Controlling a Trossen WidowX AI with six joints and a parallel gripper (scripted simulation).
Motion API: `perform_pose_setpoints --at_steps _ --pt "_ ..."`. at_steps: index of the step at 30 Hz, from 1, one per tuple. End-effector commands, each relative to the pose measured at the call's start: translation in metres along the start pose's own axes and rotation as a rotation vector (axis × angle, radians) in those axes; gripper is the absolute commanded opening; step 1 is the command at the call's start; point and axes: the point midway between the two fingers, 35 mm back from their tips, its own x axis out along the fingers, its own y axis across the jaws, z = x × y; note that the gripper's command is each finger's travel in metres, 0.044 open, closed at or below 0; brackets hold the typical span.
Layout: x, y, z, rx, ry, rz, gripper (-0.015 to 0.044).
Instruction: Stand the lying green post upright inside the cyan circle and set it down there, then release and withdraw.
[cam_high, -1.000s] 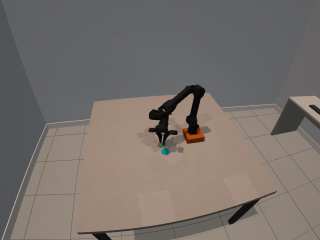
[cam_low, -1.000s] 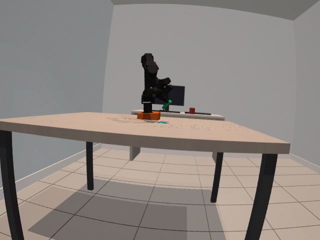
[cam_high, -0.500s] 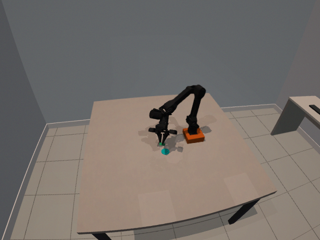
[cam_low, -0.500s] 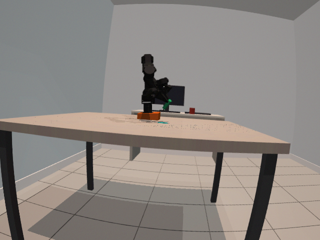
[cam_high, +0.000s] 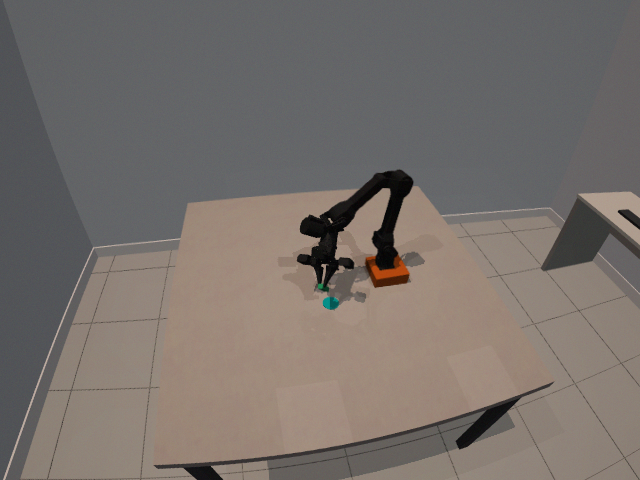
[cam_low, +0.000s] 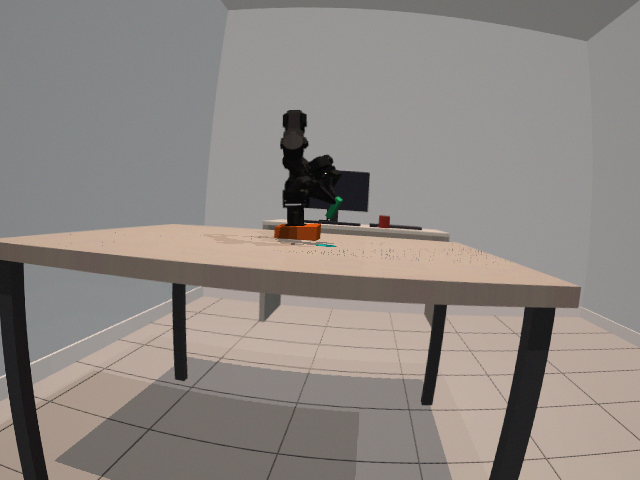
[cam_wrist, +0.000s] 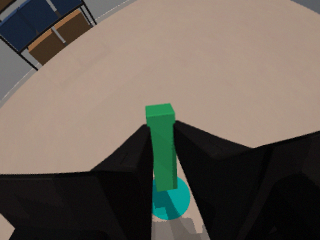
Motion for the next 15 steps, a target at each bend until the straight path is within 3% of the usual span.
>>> perform_pose_setpoints --at_steps 1,15 --pt "-0.001 0.0006 -0.0003 -0.008 -0.026 0.005 0.0023" --pt "-0.0062 0.0 -0.0013 -0.024 -0.119 0.012 0.0023"
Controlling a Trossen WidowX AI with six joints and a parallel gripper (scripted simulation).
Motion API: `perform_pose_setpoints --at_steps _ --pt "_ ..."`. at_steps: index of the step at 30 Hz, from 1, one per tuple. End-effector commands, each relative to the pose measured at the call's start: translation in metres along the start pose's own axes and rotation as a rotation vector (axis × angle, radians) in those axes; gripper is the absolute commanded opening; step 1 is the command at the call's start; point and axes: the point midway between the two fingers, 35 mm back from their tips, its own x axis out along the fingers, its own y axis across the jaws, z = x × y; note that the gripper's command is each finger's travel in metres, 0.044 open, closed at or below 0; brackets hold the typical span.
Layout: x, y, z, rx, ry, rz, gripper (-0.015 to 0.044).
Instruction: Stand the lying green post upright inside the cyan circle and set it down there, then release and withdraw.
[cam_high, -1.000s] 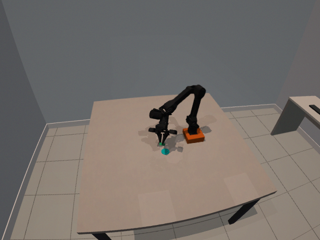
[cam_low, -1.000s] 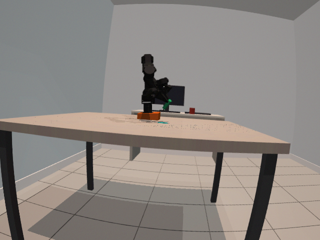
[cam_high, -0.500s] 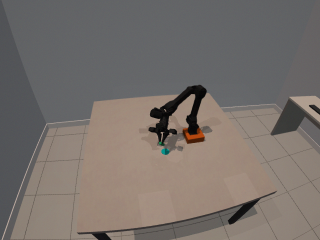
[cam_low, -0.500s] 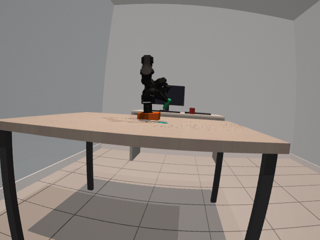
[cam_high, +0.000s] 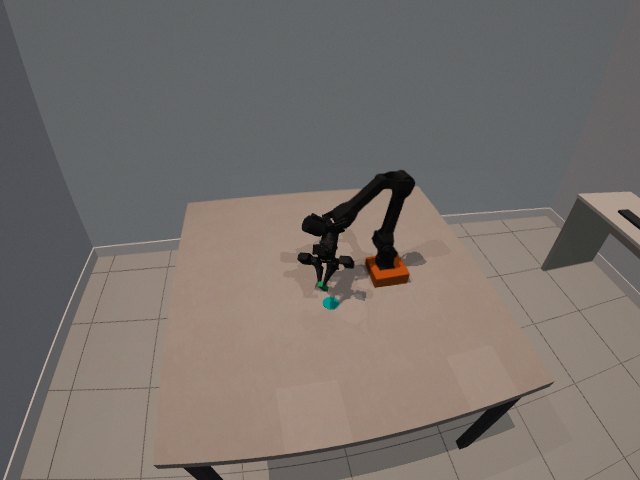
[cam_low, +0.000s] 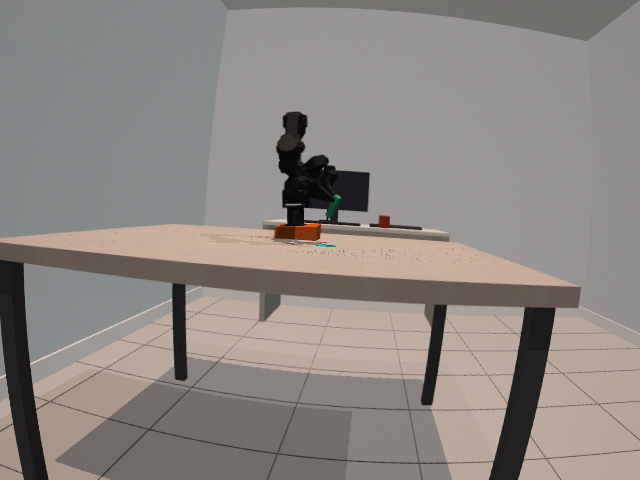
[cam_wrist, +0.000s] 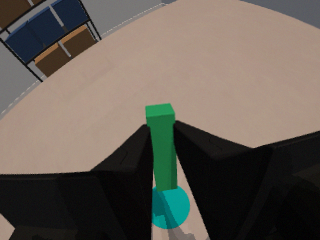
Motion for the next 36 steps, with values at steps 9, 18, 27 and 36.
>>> perform_pose_setpoints --at_steps 9,18,27,36 --pt "-0.005 0.001 -0.001 -0.023 -0.077 0.009 0.0023" --pt "-0.01 0.002 -0.002 -0.04 -0.134 0.013 0.0023" --pt "-0.015 0.004 -0.003 -0.06 -0.189 0.017 0.0023" --pt "-0.02 0.007 -0.004 -0.083 -0.242 0.021 0.0023"
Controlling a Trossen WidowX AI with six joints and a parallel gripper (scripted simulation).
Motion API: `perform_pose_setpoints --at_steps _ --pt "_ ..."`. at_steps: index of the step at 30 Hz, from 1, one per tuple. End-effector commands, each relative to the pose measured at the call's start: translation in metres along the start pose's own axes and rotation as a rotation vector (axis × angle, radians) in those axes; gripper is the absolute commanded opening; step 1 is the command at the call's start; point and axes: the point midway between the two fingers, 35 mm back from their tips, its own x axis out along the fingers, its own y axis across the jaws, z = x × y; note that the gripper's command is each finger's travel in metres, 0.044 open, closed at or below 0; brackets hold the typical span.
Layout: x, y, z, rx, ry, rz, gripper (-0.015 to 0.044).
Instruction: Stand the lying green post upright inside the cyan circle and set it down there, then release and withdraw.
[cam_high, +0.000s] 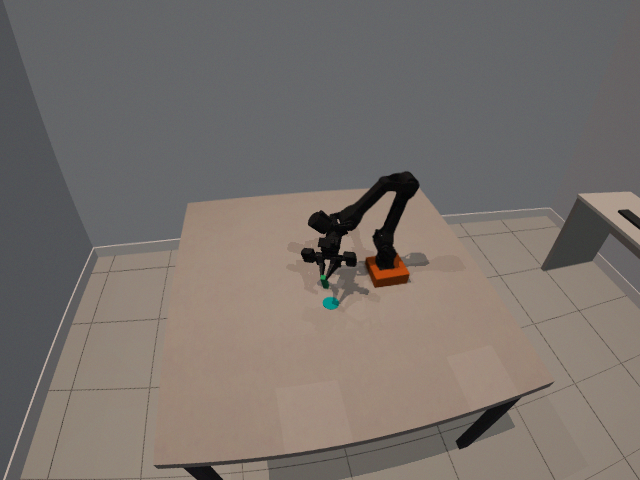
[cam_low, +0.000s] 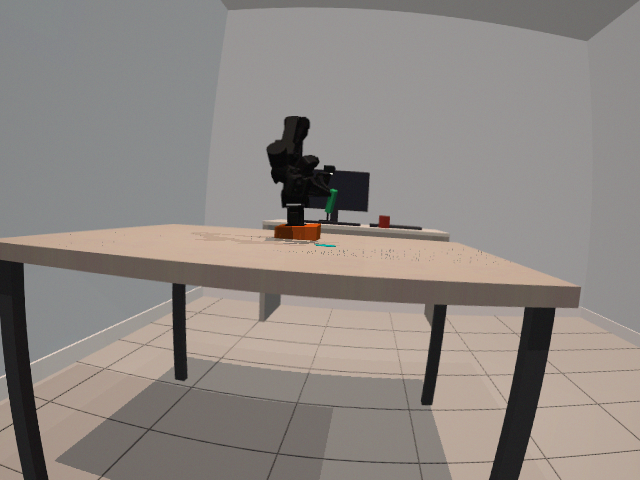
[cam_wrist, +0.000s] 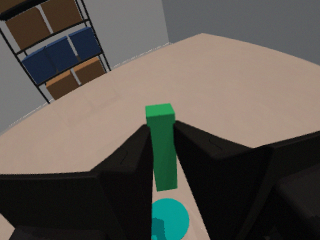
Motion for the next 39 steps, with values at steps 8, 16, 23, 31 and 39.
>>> perform_pose_setpoints --at_steps 8,16,23,31,39 --pt "-0.007 0.005 0.0 -0.034 -0.062 0.009 0.0023" --pt "-0.012 0.008 -0.001 -0.058 -0.106 0.014 0.0023" --pt "-0.016 0.012 -0.001 -0.081 -0.142 0.019 0.0023" --pt "-0.022 0.017 -0.002 -0.109 -0.182 0.025 0.0023" --pt "-0.027 0.022 -0.003 -0.138 -0.221 0.031 0.0023"
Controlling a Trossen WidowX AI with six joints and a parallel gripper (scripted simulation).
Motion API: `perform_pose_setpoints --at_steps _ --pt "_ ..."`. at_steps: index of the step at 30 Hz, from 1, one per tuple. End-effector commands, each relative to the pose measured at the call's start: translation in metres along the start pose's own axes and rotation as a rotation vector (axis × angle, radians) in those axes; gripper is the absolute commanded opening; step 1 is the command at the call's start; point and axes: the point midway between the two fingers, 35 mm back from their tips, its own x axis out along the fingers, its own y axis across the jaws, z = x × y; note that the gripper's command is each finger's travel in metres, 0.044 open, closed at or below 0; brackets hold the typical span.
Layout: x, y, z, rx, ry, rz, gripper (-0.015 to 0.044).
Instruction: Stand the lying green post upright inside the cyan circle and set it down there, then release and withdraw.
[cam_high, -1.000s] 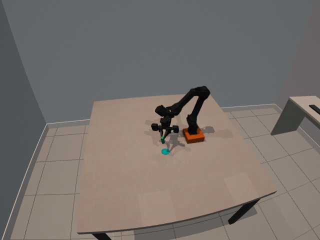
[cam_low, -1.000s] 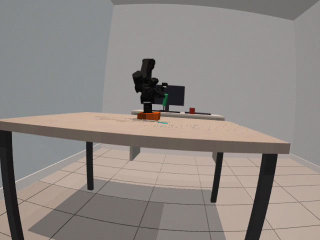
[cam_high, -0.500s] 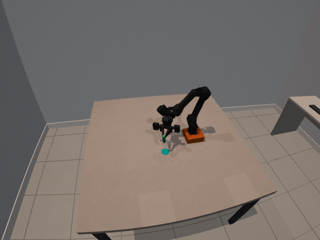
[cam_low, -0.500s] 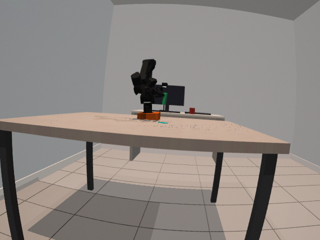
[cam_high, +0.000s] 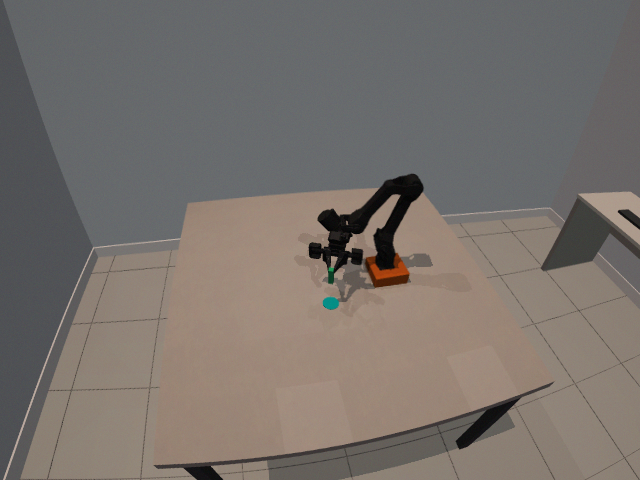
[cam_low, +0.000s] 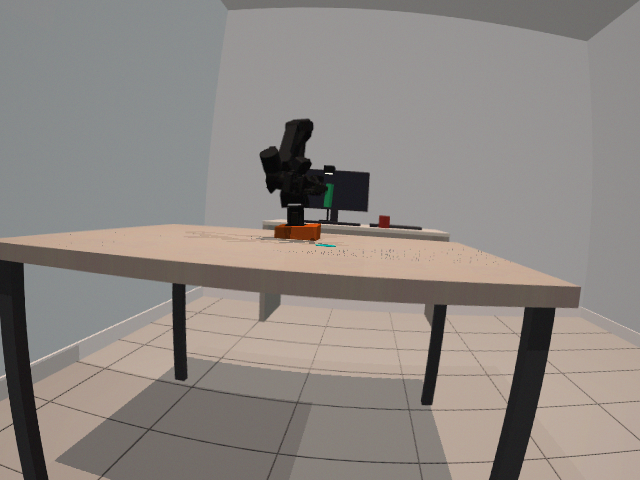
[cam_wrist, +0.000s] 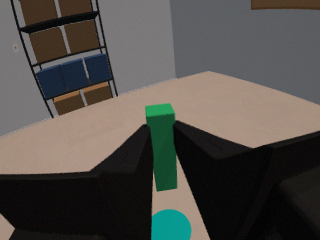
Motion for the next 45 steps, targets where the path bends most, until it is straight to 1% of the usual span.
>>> perform_pose_setpoints --at_steps 1,24,45 --pt "-0.002 0.004 0.0 -0.018 -0.018 0.007 0.0023" --pt "-0.005 0.007 -0.001 -0.035 -0.039 0.011 0.0023" --pt "0.002 -0.002 -0.042 -0.035 -0.038 0.011 0.0023"
